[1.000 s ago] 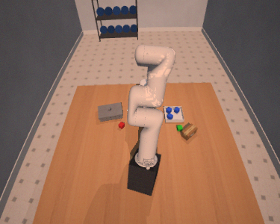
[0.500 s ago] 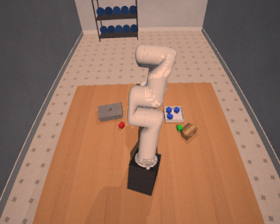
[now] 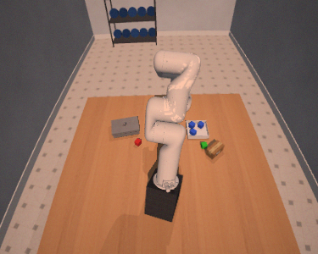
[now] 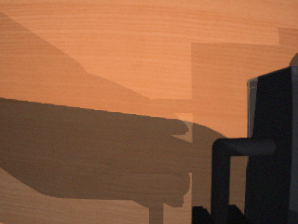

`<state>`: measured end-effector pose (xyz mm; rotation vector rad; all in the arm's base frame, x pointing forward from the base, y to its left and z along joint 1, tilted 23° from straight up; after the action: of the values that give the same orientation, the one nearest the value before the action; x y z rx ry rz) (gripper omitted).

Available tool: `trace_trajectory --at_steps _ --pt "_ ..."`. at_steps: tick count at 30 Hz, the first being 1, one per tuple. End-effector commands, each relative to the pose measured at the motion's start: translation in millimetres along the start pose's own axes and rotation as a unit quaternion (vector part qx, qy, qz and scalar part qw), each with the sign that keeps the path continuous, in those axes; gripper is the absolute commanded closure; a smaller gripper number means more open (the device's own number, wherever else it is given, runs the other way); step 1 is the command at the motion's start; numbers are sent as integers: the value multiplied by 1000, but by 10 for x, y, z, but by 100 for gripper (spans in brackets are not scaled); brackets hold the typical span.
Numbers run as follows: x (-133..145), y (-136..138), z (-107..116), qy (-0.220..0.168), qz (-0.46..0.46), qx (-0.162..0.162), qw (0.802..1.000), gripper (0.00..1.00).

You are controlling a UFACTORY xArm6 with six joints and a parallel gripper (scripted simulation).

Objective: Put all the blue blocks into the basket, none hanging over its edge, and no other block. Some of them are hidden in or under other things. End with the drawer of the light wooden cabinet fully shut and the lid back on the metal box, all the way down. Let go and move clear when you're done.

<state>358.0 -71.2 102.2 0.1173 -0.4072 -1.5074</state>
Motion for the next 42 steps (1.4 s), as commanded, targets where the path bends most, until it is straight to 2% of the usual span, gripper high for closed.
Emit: trace_trajectory --at_steps 1,22,42 --pt "-9 -67 6 -3 0 4 1000 100" --pt "-46 -326 -2 -3 0 4 1000 100" --pt "-52 -372 -3 -3 0 4 1000 100"
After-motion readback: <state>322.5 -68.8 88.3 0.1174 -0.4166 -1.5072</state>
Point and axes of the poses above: the point where the finger pads meet when closed, its own z axis back along the fingers, its own y axis across the jaws, x = y × z, the point moved 5 cm from there along z, back along the fingers, and after that the axes turned 8 degrees about z, right-handed, at the moved point
